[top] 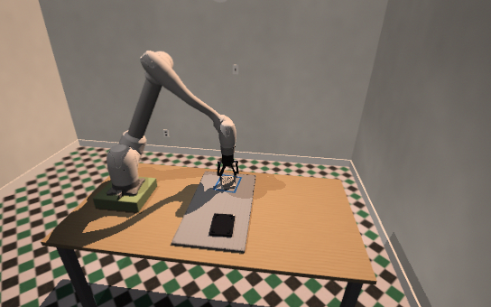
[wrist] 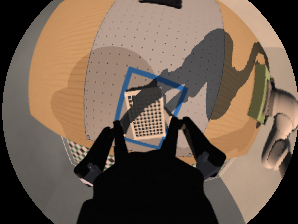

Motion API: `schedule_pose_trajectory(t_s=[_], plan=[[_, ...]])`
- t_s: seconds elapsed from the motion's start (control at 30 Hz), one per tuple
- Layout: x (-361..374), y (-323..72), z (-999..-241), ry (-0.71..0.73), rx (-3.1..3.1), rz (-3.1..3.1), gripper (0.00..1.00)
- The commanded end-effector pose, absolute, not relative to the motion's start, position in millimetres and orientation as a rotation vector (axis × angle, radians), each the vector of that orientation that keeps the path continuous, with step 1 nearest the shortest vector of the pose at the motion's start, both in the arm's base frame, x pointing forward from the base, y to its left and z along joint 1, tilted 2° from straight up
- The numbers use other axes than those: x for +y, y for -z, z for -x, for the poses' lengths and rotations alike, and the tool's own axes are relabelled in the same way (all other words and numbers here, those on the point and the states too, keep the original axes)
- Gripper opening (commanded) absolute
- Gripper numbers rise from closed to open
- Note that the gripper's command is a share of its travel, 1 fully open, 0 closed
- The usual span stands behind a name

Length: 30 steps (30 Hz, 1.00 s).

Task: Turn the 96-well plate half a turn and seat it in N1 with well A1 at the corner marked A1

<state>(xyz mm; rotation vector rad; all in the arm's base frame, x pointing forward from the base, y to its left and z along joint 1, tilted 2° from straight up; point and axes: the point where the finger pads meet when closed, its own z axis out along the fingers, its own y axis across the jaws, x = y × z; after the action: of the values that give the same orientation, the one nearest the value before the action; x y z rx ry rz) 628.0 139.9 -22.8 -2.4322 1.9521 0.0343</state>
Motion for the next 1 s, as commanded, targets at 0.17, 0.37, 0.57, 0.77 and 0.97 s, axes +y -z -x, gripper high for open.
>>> schedule_pose_trajectory(t_s=[0.17, 0.37, 0.57, 0.77, 0.97], plan=[[140.0, 22.9, -628.0, -0.034, 1.952, 2.432, 0.0], [140.0, 22.9, -628.0, -0.034, 1.952, 2.432, 1.0], [140.0, 22.9, -628.0, -0.034, 1.952, 2.432, 1.0], [140.0, 22.9, -628.0, -0.034, 1.952, 2.432, 1.0], [139.9, 20.2, -628.0, -0.034, 1.952, 2.432, 1.0]])
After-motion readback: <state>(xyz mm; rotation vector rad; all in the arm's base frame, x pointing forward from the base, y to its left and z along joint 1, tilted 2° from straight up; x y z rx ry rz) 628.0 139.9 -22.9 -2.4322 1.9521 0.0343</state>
